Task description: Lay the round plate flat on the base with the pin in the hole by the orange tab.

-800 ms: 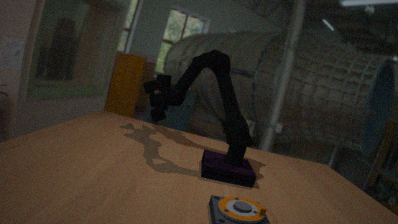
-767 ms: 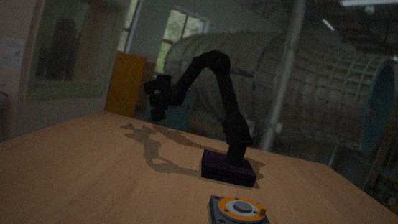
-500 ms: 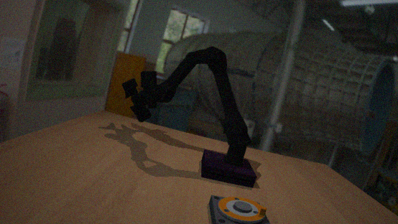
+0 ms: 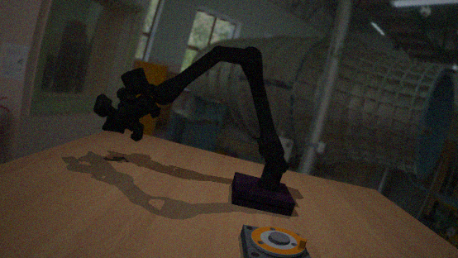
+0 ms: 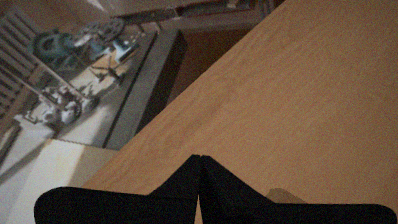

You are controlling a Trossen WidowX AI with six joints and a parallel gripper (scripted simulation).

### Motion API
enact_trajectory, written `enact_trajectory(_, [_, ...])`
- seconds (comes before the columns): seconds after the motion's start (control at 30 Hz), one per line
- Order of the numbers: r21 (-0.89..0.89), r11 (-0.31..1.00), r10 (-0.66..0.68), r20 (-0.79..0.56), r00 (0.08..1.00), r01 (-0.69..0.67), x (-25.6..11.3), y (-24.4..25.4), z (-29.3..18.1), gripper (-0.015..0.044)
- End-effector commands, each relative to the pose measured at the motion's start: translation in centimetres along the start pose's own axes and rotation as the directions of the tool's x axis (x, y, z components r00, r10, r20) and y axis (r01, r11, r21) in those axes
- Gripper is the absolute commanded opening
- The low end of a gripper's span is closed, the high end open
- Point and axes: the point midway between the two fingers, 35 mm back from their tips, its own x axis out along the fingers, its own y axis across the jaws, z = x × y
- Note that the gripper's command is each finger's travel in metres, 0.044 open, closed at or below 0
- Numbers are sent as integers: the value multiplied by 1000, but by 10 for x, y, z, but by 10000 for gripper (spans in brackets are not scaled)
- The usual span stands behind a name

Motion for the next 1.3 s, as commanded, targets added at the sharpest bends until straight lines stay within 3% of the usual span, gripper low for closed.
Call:
enact_trajectory(0.0, [-119, 991, 46, -95, 994, -57, -20, 35, -40, 0])
enact_trajectory(0.37, [-474, 821, 91, -440, 893, -317, -136, 109, -196, 0])
enact_trajectory(0.5, [-597, 662, 55, -565, 823, -454, -199, 116, -256, 0])
enact_trajectory(0.57, [-618, 622, 44, -586, 809, -482, -211, 115, -266, 0])
enact_trajectory(0.7, [-688, 358, -40, -687, 726, -631, -286, 103, -318, 0])
enact_trajectory(0.77, [-688, 219, -90, -720, 688, -692, -323, 91, -338, 0])
enact_trajectory(0.83, [-683, 169, -109, -729, 676, -710, -336, 86, -345, 0])
enact_trajectory(1.0, [-569, -190, -256, -758, 600, -800, -428, 38, -376, 0])
enact_trajectory(1.27, [-278, -559, -434, -705, 561, -781, -525, -41, -379, 0])
